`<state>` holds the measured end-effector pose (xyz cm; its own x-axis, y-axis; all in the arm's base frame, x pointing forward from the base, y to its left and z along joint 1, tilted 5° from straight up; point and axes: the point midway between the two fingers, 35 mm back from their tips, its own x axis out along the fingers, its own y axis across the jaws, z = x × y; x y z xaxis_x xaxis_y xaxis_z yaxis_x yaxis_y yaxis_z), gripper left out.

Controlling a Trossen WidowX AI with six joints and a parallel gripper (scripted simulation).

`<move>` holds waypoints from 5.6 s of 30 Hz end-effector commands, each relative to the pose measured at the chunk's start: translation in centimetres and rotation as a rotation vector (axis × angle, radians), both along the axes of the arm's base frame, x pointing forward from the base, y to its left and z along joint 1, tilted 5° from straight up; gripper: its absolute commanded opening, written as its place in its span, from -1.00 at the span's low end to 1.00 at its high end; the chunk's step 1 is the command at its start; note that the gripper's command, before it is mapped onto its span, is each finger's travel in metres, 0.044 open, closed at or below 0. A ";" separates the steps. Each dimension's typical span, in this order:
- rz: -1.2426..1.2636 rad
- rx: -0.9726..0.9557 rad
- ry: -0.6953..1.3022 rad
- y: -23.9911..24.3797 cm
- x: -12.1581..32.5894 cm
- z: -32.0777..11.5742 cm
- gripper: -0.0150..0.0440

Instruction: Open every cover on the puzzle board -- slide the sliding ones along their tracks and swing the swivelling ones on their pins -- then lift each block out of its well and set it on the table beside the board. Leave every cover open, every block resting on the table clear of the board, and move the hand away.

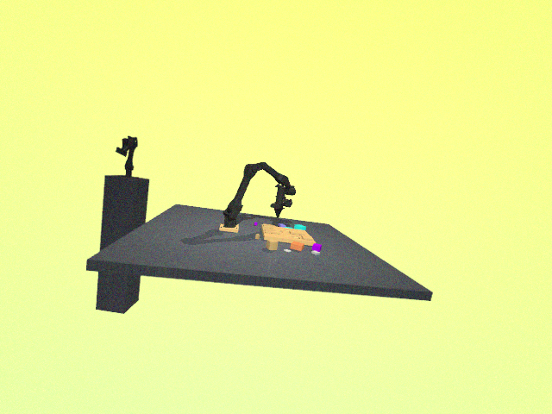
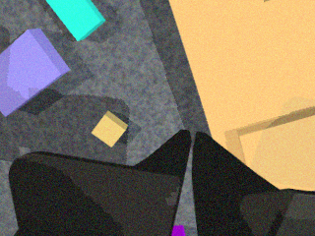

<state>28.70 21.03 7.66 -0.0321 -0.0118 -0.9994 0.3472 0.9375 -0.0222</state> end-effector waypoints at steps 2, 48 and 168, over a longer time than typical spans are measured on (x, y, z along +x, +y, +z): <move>-0.045 -0.006 -0.010 -2.1 2.2 0.3 -0.49; -0.430 -0.030 0.002 -22.6 12.0 0.0 -0.49; -0.221 -0.023 0.006 -23.3 11.4 -3.1 0.00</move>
<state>40.38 -2.16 5.62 -0.0350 -0.0252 -0.9991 0.5423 0.8392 -0.0402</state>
